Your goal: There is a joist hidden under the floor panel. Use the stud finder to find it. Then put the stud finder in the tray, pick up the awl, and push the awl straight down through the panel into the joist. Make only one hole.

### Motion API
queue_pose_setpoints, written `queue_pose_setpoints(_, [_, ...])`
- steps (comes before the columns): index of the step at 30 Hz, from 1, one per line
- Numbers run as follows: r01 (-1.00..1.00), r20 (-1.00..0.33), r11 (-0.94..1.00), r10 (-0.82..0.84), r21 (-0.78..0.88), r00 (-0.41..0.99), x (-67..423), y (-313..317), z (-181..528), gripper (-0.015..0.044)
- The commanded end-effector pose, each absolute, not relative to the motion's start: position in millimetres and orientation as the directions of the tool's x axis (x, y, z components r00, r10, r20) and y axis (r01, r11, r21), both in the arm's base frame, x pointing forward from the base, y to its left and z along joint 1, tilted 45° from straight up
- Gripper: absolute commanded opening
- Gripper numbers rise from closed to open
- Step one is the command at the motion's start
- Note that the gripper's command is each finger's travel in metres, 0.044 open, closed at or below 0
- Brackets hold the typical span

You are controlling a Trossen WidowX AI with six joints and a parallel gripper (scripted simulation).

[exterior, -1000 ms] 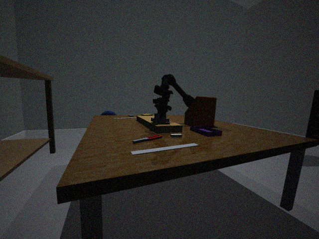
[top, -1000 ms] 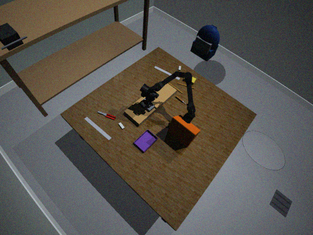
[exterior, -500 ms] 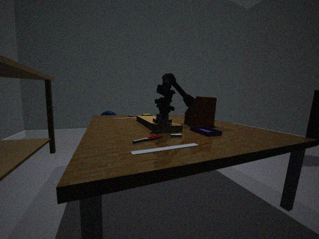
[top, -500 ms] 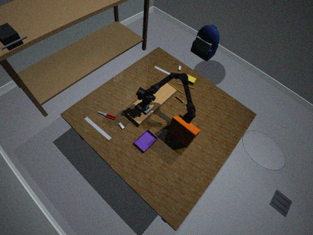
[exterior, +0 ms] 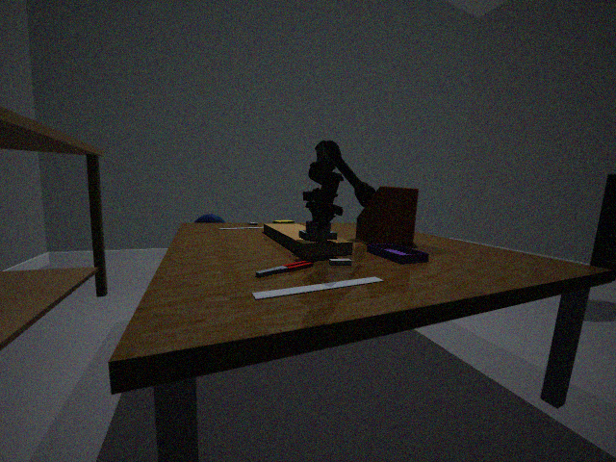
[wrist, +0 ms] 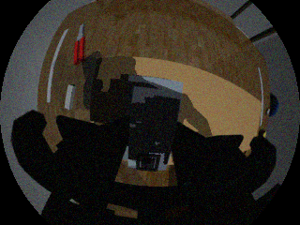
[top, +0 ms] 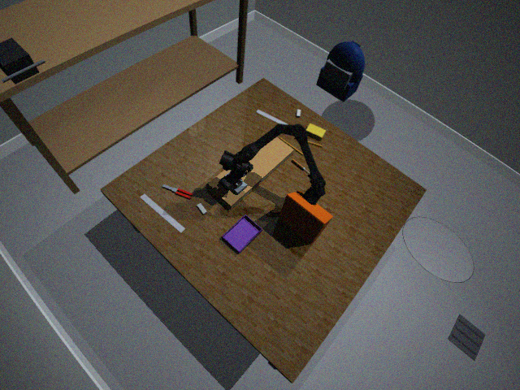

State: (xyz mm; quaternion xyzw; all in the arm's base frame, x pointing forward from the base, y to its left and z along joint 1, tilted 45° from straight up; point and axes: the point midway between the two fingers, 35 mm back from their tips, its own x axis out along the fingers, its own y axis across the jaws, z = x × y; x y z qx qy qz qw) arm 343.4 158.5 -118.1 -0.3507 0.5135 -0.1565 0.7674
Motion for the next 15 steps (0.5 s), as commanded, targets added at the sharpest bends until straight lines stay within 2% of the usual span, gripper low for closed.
queue_pose_setpoints(1, [-0.122, -0.682, 0.708, -0.597, -0.695, 0.421, 341, 168, -128, 0.0])
queue_pose_setpoints(15, [-0.122, -0.684, 0.71, -0.596, -0.694, 0.422, 337, 191, -149, 0.0])
